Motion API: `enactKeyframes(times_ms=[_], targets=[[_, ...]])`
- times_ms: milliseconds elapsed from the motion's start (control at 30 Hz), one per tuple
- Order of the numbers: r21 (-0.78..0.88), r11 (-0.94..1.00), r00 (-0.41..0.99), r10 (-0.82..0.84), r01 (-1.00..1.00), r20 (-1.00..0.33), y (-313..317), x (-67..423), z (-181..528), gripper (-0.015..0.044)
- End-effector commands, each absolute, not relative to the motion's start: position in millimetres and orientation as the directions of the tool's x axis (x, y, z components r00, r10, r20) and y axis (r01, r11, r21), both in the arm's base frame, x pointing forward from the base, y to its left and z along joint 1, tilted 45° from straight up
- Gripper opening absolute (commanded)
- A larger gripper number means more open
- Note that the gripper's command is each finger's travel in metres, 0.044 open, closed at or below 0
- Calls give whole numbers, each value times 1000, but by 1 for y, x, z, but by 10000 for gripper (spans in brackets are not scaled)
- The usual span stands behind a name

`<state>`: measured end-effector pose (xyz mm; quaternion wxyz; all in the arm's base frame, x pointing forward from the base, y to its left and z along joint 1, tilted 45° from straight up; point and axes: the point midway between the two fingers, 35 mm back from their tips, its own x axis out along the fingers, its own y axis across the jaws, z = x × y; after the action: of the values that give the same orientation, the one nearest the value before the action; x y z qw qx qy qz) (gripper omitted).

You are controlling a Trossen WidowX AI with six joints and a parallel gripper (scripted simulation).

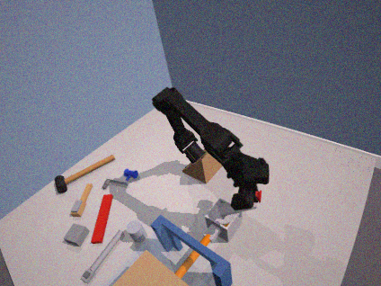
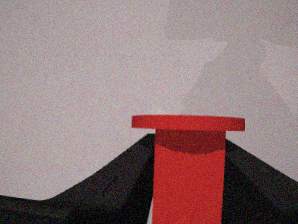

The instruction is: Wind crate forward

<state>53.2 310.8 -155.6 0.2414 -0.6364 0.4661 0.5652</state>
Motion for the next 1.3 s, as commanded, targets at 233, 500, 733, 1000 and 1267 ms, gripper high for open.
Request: enactKeyframes(times_ms=[233, 500, 733, 1000, 1267], targets=[[241, -439, -79, -356, -866, -931, 290, 43, -145, 0], [242, -439, -79, -357, -866, -931, 283, 40, -139, 0], [242, -438, -79, -358, -866, -931, 276, 38, -134, 0], [243, -438, -79, -358, -866, -930, 268, 37, -127, 0], [243, -438, -79, -359, -866, -930, 261, 37, -121, 0]])
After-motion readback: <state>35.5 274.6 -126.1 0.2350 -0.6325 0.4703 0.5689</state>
